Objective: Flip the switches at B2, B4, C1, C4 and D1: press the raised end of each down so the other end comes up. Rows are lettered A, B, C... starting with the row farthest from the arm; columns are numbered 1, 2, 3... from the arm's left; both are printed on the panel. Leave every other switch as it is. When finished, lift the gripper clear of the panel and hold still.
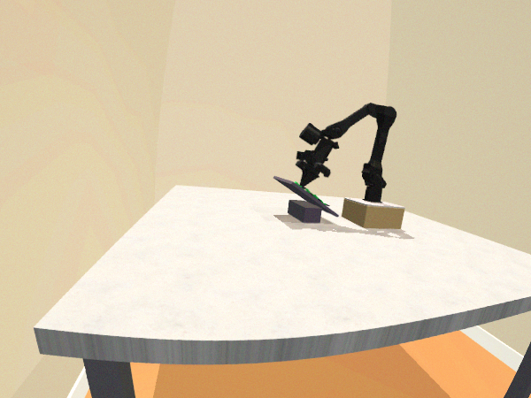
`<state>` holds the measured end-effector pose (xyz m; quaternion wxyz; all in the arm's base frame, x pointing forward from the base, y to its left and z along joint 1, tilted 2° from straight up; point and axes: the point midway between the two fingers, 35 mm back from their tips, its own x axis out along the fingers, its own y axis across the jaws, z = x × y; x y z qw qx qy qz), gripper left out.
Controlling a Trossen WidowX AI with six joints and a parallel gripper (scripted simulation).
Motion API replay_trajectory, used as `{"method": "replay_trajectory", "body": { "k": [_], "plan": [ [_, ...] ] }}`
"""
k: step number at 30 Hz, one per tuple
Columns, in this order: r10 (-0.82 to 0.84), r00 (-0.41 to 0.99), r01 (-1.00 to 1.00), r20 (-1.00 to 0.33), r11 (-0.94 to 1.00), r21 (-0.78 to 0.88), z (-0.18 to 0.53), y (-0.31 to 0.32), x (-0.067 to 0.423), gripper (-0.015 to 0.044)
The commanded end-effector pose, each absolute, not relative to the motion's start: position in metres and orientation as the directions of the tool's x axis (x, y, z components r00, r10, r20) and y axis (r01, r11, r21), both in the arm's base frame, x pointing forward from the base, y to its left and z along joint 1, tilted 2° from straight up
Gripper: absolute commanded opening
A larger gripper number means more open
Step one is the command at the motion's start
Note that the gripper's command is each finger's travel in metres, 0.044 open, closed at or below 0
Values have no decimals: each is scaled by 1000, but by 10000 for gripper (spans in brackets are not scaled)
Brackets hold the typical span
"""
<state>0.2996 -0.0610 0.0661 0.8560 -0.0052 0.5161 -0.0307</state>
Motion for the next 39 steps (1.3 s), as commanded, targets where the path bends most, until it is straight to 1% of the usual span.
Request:
{"method": "replay_trajectory", "body": {
  "k": [1,18,20,25,29,31,37,39],
  "plan": [
    [-58,467,46,-883,998,-41,65,-61,300,0],
    [-58,467,46,-883,998,-41,63,-61,301,0],
    [-56,467,40,-882,998,-43,71,-61,297,0],
    [-58,486,44,-872,998,-42,118,-58,270,0],
    [-58,487,46,-871,998,-41,120,-57,269,0],
    [-57,485,46,-873,998,-40,118,-50,266,0],
    [-52,483,46,-874,998,-34,99,4,240,0],
    [-51,485,46,-873,998,-34,97,9,237,0]
  ]
}}
